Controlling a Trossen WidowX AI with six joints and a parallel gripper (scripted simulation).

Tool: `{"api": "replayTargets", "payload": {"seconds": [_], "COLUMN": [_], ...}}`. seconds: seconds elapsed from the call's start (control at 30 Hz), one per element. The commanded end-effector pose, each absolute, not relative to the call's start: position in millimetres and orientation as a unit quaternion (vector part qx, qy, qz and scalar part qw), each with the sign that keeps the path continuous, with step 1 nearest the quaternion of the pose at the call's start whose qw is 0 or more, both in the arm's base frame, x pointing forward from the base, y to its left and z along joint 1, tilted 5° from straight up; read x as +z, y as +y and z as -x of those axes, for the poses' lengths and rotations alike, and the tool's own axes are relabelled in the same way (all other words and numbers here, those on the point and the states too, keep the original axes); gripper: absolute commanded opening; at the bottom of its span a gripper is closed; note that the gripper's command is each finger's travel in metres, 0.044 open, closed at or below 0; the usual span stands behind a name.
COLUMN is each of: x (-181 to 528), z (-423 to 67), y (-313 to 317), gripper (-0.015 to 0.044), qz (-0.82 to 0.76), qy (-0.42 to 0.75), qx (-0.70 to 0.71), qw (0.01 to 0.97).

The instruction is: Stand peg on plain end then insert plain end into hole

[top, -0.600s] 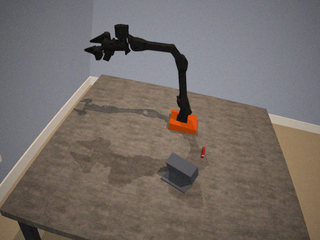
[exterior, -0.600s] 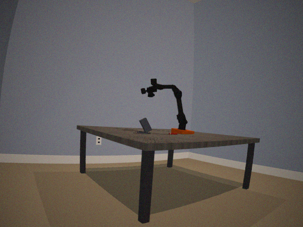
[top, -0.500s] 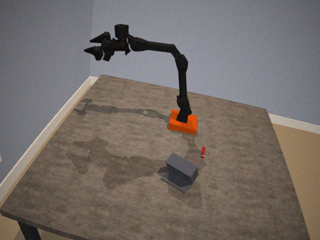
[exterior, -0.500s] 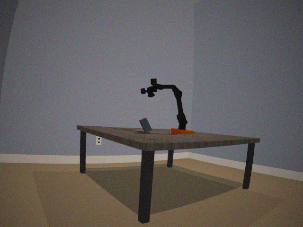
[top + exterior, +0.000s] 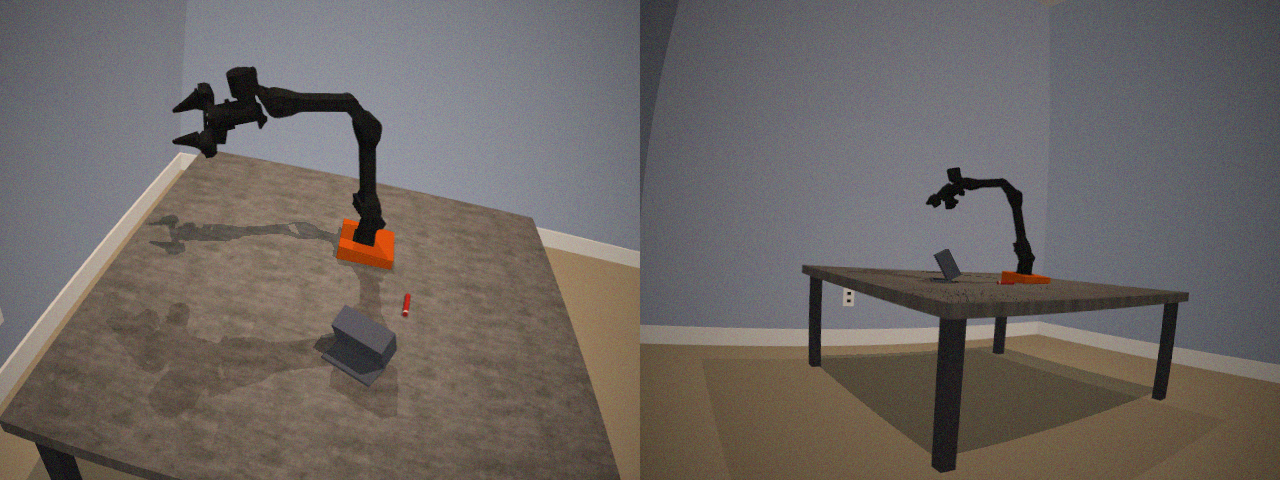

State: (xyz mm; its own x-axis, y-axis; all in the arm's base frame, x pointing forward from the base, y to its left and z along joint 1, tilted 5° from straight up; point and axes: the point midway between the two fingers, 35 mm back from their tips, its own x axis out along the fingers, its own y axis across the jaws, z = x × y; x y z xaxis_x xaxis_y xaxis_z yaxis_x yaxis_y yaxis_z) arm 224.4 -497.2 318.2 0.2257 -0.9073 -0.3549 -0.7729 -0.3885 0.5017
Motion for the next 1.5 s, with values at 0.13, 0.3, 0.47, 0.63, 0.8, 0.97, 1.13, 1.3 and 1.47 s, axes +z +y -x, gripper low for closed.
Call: {"api": "replayTargets", "payload": {"seconds": [0.13,0.3,0.47,0.63,0.8,0.97,1.13,1.3,1.47], "x": [298,284,270,257,244,231,219,206,194], "z": [-272,-301,-326,-349,-369,-385,-398,-408,-415], "y": [-461,-434,-406,-375,-344,-312,-278,-243,-209], "gripper": [0.0440,0.0440,0.0440,0.0440,0.0440,0.0440,0.0440,0.0440,0.0440], "qz": [-0.796,-0.803,-0.806,-0.804,-0.796,-0.784,-0.767,-0.745,-0.717], "qy": [-0.453,-0.390,-0.326,-0.258,-0.191,-0.123,-0.054,0.015,0.084], "qx": [-0.364,-0.397,-0.424,-0.446,-0.462,-0.471,-0.476,-0.475,-0.468], "qw": [0.170,0.211,0.253,0.297,0.341,0.384,0.427,0.469,0.509]}}
